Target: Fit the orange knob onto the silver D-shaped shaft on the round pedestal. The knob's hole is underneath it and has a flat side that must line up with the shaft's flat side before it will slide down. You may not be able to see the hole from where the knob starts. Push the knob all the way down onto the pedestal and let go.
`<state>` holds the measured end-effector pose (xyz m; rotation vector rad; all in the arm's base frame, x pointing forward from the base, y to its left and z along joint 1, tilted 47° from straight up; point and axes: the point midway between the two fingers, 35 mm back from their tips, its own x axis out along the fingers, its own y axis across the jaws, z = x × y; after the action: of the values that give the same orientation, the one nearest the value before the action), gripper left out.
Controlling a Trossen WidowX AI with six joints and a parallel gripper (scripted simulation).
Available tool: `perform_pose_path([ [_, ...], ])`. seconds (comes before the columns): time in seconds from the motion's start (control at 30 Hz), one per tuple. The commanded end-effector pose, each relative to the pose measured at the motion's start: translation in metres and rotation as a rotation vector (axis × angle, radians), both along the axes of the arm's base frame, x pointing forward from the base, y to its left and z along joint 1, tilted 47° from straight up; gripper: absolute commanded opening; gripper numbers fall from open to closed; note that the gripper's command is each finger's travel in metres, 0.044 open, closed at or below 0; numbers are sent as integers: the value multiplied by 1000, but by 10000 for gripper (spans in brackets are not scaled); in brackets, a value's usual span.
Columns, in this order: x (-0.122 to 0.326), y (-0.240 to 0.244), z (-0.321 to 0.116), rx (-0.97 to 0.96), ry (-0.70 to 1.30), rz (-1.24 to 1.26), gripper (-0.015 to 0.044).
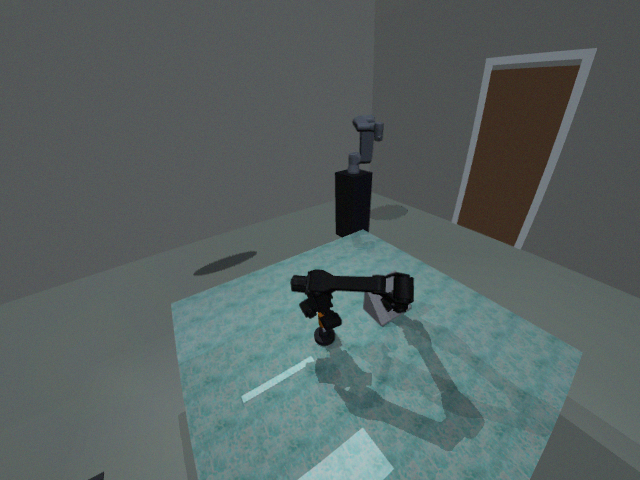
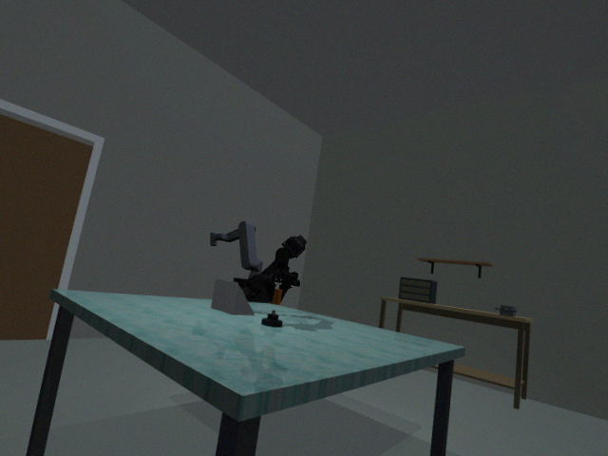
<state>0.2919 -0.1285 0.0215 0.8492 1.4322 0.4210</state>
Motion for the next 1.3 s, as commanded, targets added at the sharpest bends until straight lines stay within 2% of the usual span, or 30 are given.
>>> perform_pose_path([
  [0.0, 0, 1, 1, 14, 76, -76, 0],
  [1.27, -1, 0, 1, 153, 810, -780, 0],
])
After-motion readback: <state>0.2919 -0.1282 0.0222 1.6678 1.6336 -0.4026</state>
